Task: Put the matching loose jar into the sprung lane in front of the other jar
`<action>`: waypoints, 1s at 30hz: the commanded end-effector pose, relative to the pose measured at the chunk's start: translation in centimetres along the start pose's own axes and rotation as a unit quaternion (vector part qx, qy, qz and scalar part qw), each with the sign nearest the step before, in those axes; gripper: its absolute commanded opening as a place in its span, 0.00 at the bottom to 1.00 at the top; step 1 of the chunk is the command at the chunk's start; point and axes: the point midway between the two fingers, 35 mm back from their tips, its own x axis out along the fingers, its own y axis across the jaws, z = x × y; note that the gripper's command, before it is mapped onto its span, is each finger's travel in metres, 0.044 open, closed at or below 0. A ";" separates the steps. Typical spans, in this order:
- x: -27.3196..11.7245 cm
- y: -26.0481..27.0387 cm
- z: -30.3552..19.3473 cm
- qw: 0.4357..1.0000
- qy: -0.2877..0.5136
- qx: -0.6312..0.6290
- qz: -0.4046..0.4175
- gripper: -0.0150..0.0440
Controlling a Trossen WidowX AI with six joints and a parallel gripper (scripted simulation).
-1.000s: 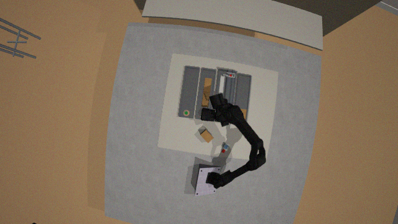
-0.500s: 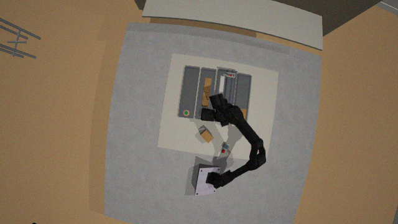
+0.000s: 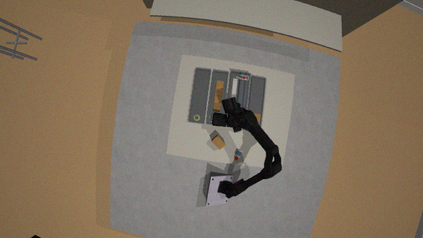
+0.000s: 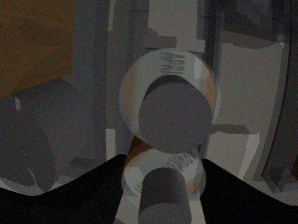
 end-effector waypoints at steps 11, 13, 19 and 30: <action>0.0 -0.1 0.2 1.000 -0.009 0.004 -0.003 0.25; 0.0 -0.1 0.2 1.000 -0.009 0.004 -0.003 0.25; 0.0 -0.1 0.1 1.000 -0.009 0.004 -0.003 0.25; 0.0 -0.1 -0.1 1.000 -0.009 0.004 -0.003 0.25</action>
